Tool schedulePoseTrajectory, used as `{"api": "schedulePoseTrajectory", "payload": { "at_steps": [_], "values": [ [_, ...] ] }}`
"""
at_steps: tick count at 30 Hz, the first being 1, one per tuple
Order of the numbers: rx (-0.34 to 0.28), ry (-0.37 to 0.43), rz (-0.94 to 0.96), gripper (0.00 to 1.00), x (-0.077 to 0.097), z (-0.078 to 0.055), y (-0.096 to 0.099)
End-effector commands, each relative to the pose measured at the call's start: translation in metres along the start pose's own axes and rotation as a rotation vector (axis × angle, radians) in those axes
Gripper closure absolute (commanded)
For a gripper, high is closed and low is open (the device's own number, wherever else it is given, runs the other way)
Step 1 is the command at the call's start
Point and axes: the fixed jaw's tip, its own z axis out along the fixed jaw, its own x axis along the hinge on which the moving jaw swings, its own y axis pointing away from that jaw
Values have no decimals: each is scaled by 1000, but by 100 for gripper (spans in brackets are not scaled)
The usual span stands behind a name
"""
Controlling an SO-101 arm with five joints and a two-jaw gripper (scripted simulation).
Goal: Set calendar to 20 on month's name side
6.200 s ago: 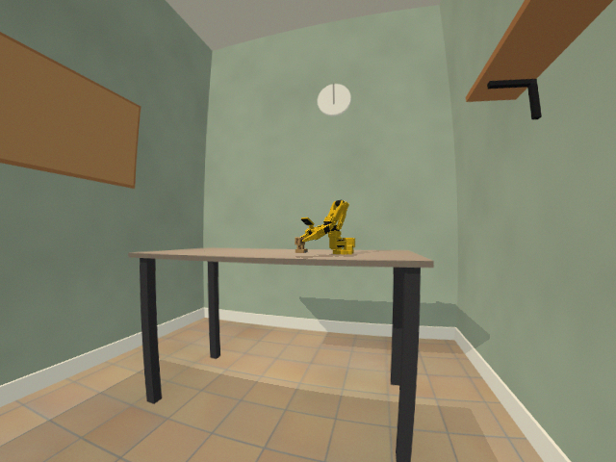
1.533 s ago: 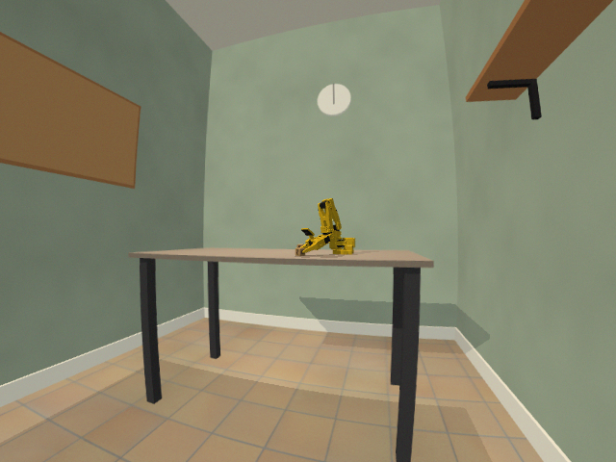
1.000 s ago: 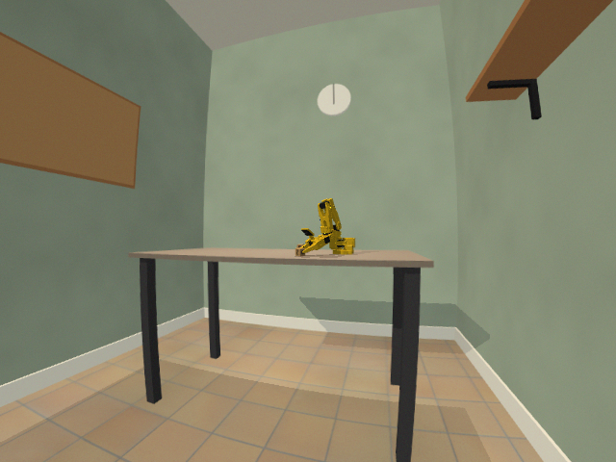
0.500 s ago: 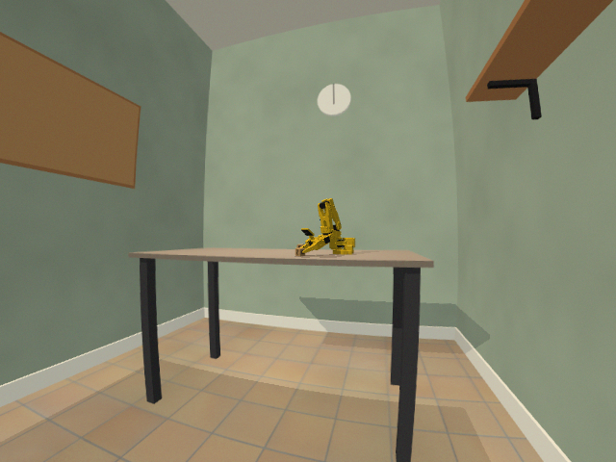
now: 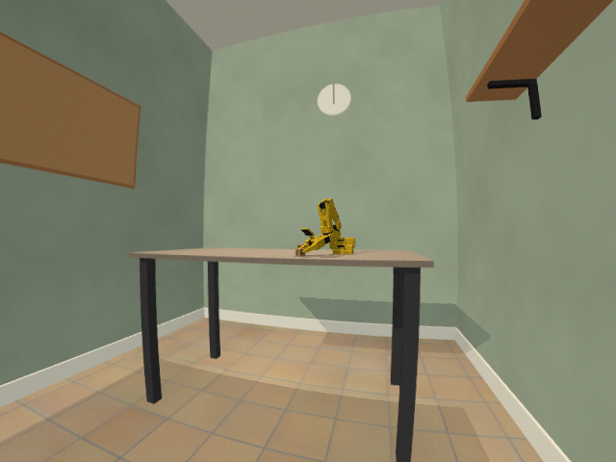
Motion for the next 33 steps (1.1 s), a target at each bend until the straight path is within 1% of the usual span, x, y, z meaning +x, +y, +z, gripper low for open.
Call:
{"api": "schedulePoseTrajectory", "payload": {
  "at_steps": [1,4,13,24,28,33],
  "values": [
    [11,-33,-6,75,-6,1,-3],
    [11,-33,-6,74,-6,1,-3],
    [11,-33,-6,65,-6,1,-3],
    [11,-33,-6,64,-6,1,-3],
    [11,-33,-6,64,-11,2,-3],
    [11,-33,-6,64,-24,0,-2]
  ]
}}
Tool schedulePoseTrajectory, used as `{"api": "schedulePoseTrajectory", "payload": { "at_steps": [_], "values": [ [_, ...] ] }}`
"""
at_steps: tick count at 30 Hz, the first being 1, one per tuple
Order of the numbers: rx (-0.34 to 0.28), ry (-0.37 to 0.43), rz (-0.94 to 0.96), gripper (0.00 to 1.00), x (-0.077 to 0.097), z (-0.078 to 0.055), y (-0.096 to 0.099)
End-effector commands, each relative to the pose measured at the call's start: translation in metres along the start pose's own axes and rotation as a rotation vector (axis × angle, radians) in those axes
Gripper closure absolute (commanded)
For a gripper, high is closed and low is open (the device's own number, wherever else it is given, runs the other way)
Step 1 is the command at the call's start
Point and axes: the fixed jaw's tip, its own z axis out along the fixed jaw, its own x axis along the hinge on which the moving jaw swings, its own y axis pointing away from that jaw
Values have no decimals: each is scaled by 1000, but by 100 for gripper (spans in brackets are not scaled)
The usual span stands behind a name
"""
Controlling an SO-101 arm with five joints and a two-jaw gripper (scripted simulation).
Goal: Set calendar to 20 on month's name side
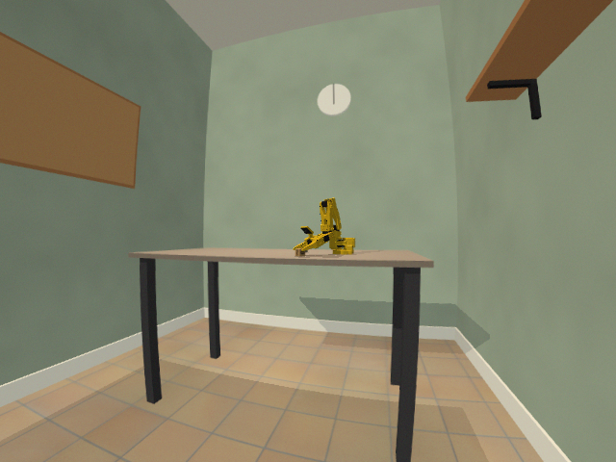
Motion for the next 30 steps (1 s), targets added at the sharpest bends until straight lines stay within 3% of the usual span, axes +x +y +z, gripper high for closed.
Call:
{"api": "schedulePoseTrajectory", "payload": {
  "at_steps": [1,14,30],
  "values": [
    [11,-23,-6,64,-19,-2,-3],
    [11,-23,-6,64,-43,-16,-2],
    [11,-23,-6,64,-44,-18,-2]
  ]
}}
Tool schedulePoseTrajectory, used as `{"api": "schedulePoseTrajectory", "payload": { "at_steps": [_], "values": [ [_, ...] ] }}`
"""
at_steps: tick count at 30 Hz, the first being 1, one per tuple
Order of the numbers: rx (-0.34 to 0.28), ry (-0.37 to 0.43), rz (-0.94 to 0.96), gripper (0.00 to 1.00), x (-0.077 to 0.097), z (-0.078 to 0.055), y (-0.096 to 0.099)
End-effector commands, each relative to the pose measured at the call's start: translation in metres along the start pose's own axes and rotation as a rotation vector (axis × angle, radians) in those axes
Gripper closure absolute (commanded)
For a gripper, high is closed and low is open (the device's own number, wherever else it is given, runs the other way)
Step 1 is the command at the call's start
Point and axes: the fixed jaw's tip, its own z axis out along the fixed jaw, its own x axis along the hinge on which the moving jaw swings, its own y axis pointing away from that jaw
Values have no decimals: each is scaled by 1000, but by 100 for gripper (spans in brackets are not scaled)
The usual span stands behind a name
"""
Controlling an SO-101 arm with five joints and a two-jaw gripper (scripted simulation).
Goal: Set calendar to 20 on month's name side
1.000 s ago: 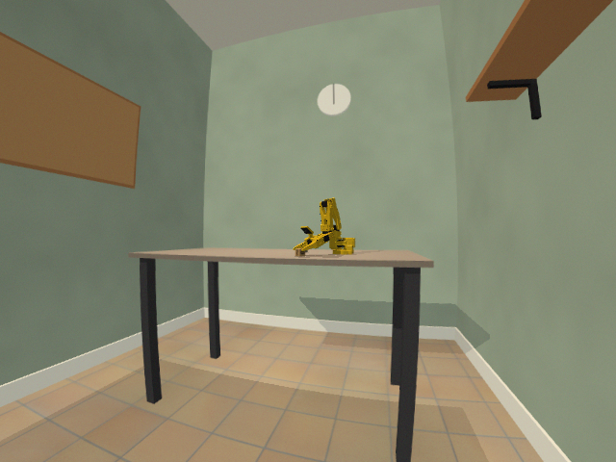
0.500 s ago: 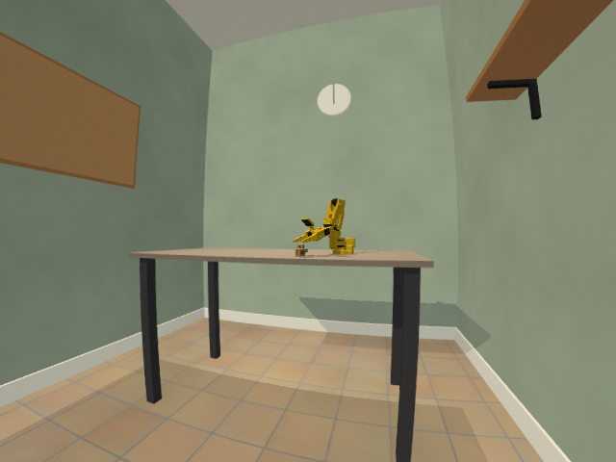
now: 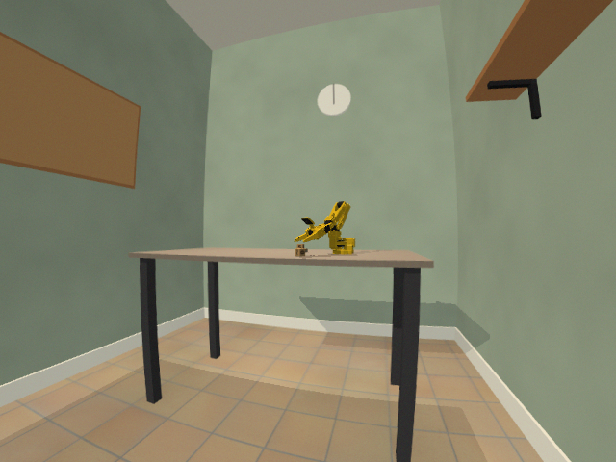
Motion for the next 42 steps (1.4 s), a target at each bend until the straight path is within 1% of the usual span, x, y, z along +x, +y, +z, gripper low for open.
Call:
{"api": "schedulePoseTrajectory", "payload": {
  "at_steps": [1,11,15,19,24,26,31,34,37,42],
  "values": [
    [11,-48,-6,64,-13,1,-3],
    [11,-49,-5,64,-13,1,-3],
    [10,-77,-6,64,-19,0,-2],
    [10,-153,-6,64,-34,-4,-2],
    [10,-298,-7,65,-61,-14,-2],
    [10,-298,-7,65,-61,-14,-2],
    [9,-443,-8,65,-87,-28,-2],
    [9,-505,-8,65,-98,-35,-2],
    [9,-538,-8,65,-103,-40,-2],
    [9,-548,-8,65,-105,-41,-2]
  ]
}}
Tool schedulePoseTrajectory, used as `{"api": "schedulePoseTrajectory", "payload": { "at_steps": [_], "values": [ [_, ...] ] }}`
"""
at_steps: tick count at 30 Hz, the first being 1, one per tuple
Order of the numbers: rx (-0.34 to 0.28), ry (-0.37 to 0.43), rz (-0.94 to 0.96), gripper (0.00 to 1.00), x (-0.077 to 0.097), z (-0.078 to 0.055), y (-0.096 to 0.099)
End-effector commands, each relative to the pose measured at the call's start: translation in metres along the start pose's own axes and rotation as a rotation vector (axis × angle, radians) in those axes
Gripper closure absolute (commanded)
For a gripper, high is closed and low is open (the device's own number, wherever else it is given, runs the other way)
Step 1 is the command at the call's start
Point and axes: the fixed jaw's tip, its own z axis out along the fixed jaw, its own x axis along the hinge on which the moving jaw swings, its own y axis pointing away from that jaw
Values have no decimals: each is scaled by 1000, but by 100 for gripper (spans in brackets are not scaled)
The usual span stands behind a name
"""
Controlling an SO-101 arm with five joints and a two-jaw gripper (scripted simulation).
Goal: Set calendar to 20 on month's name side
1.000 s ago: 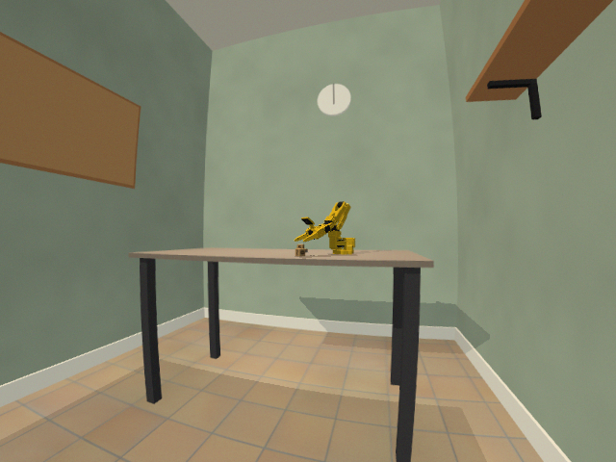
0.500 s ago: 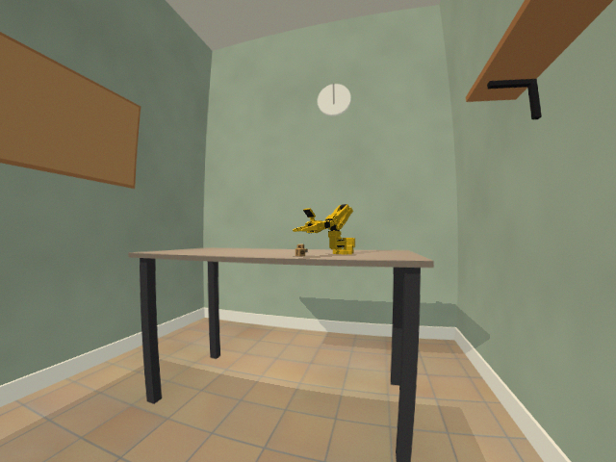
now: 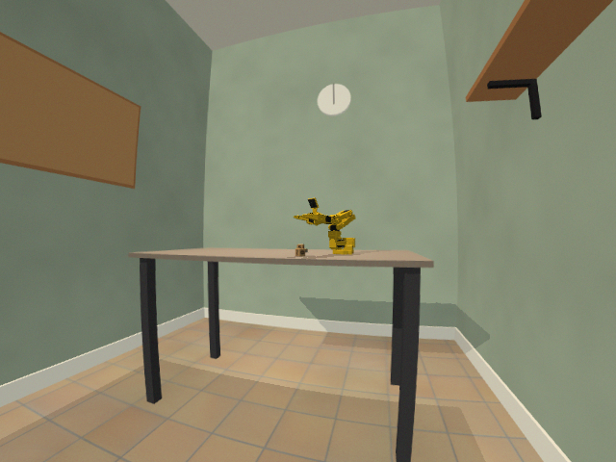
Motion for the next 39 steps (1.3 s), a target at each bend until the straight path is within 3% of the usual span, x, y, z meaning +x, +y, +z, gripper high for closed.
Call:
{"api": "schedulePoseTrajectory", "payload": {
  "at_steps": [1,18,28,33,35,39],
  "values": [
    [12,-52,-11,65,-14,1,-3],
    [13,17,-99,65,-11,7,-3],
    [-12,199,-329,65,-4,17,-5],
    [-56,324,-489,65,1,21,-6],
    [-56,324,-489,65,1,21,-6],
    [-112,432,-627,65,4,22,-8]
  ]
}}
